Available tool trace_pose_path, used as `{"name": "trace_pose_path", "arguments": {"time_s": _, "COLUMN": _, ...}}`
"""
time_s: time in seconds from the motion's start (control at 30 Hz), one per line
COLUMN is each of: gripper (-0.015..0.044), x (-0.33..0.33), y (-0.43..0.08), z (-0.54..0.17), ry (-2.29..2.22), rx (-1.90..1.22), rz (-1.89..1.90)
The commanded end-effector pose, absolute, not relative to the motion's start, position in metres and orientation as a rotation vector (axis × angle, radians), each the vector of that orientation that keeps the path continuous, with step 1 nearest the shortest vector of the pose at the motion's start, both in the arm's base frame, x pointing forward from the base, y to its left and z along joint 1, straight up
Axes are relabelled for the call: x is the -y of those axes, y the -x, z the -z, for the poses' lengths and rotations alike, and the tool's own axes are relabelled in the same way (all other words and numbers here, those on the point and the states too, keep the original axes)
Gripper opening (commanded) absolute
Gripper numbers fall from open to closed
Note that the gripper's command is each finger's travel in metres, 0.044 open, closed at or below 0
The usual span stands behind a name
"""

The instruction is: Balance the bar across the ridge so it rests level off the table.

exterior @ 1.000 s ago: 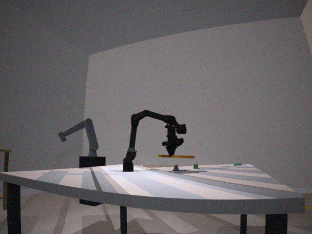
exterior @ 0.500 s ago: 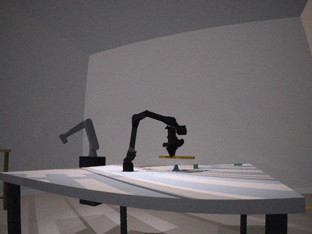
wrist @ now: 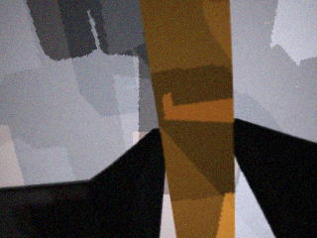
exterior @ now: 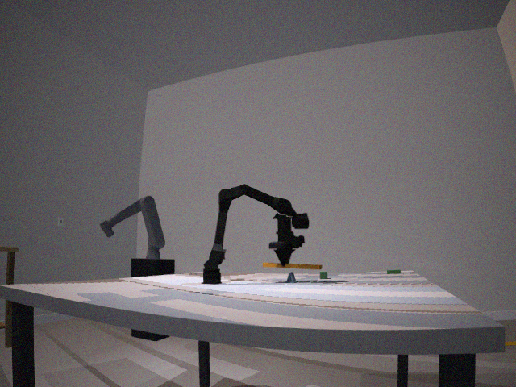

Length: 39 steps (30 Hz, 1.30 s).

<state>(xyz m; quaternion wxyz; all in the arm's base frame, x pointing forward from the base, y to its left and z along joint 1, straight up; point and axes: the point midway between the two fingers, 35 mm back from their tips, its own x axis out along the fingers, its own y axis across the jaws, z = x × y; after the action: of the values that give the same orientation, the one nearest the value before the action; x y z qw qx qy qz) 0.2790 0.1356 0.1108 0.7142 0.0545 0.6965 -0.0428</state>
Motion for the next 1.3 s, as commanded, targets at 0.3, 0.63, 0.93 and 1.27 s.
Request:
{"name": "trace_pose_path", "arguments": {"time_s": 0.3, "gripper": 0.0, "x": -0.1346, "y": -0.2782, "z": -0.0993, "ry": -0.121, "rx": -1.546, "rz": 0.102}}
{"name": "trace_pose_path", "arguments": {"time_s": 0.63, "gripper": 0.0, "x": -0.1346, "y": -0.2782, "z": -0.1001, "ry": -0.121, "rx": -1.546, "rz": 0.102}}
{"name": "trace_pose_path", "arguments": {"time_s": 0.93, "gripper": 0.0, "x": -0.1346, "y": -0.2783, "z": -0.0994, "ry": -0.121, "rx": -1.546, "rz": 0.102}}
{"name": "trace_pose_path", "arguments": {"time_s": 1.27, "gripper": 0.0, "x": -0.1346, "y": -0.2783, "z": -0.0985, "ry": -0.121, "rx": -1.546, "rz": 0.102}}
